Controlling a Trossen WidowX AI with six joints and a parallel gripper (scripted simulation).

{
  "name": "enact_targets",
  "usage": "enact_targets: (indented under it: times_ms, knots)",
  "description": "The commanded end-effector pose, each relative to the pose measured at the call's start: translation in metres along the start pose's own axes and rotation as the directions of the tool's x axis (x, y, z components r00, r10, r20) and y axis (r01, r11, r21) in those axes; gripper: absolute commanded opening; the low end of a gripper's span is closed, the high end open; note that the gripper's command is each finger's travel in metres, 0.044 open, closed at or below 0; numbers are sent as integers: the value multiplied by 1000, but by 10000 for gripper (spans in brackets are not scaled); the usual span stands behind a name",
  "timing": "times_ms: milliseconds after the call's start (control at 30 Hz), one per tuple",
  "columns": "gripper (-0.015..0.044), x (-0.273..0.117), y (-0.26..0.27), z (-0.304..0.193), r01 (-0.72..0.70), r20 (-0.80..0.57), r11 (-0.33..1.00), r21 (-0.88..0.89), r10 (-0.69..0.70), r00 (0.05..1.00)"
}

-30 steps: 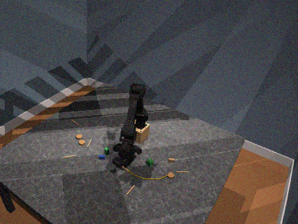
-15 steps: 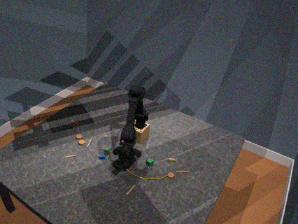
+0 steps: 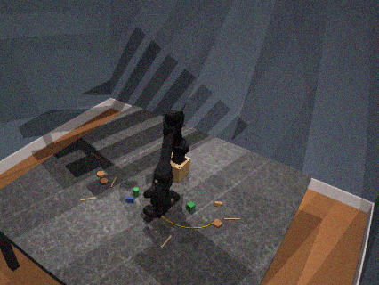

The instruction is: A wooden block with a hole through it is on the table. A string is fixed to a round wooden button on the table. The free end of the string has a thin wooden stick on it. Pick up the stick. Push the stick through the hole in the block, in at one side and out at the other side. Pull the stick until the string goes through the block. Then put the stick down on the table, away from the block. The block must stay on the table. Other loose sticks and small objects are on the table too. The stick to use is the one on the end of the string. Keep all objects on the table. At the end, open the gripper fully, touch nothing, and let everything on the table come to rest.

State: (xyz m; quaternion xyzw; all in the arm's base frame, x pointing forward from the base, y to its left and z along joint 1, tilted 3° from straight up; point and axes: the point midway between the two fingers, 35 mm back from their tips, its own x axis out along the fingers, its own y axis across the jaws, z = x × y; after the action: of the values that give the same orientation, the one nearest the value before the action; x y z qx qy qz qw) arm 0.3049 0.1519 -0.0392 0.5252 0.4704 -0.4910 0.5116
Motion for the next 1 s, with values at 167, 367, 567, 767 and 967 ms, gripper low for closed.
enact_targets:
  times_ms: [167, 367, 567, 767, 967]
  knots:
    - [44, 0, 0, 0, 0, 0, 1000, 0, 0, 1000]
    - [0, 0, 0, 0, 0, 0, 1000, 0, 0, 1000]
    - [0, -2, 0, 0, 0, 0, 1000, 0, 0, 1000]
    - [0, -10, 1, 0, 0, 0, 1000, 0, 0, 1000]
    - [0, -17, 1, -1, 0, 0, 1000, 0, 0, 1000]
